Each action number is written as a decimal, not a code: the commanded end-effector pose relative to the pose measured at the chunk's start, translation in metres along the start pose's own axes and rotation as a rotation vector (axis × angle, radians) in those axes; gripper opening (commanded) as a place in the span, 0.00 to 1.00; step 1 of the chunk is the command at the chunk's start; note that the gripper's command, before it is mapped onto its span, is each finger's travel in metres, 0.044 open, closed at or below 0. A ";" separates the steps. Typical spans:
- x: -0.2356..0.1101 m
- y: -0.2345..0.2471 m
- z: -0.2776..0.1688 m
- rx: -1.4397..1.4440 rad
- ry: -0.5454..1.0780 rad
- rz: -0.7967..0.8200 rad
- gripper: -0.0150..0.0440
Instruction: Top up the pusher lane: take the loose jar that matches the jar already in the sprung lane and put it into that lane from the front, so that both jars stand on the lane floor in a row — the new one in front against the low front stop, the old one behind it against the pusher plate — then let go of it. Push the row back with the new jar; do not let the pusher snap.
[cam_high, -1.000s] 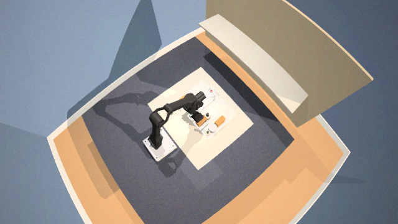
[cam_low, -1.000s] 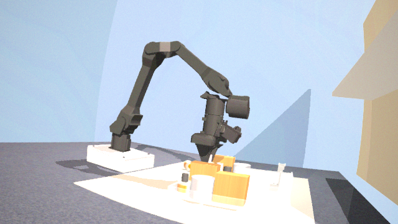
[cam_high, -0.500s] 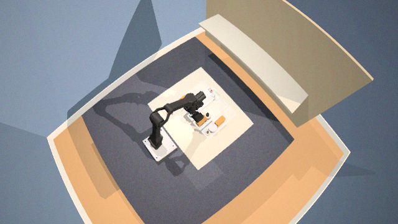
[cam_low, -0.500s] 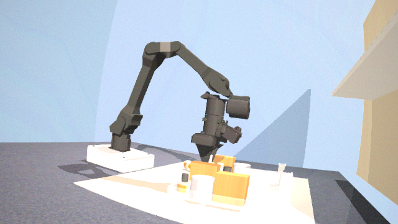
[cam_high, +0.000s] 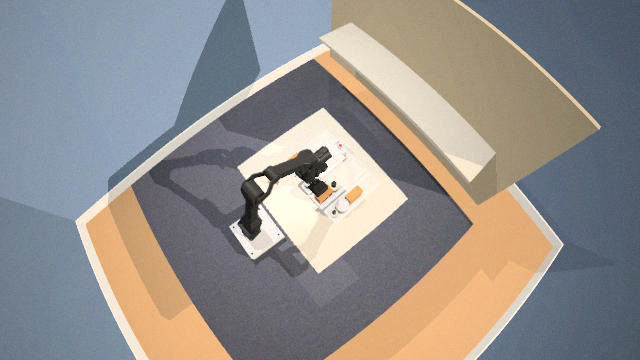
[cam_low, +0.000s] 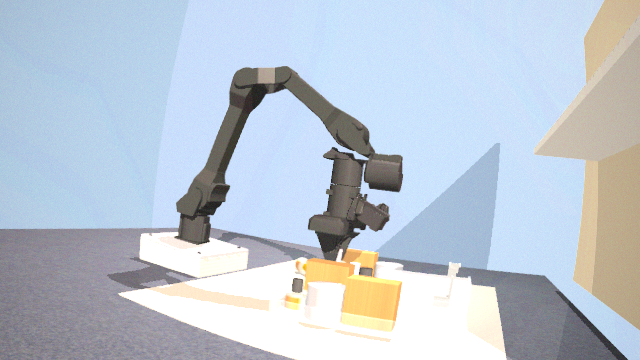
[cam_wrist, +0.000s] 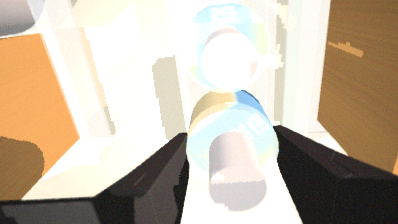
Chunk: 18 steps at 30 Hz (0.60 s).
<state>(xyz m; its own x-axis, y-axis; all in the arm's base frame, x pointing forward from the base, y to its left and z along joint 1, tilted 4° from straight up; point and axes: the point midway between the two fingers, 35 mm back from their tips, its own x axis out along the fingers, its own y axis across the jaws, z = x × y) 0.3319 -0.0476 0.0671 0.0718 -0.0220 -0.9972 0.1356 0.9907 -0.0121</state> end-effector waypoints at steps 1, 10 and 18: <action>0.000 -0.001 0.006 0.005 -0.023 -0.005 0.25; 0.002 -0.001 0.006 0.005 -0.023 -0.005 0.25; 0.005 -0.001 0.006 0.005 -0.023 -0.005 0.25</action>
<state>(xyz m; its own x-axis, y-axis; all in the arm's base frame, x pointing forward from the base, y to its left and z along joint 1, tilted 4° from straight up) 0.3335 -0.0479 0.0623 0.0759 -0.0226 -0.9969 0.1357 0.9907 -0.0121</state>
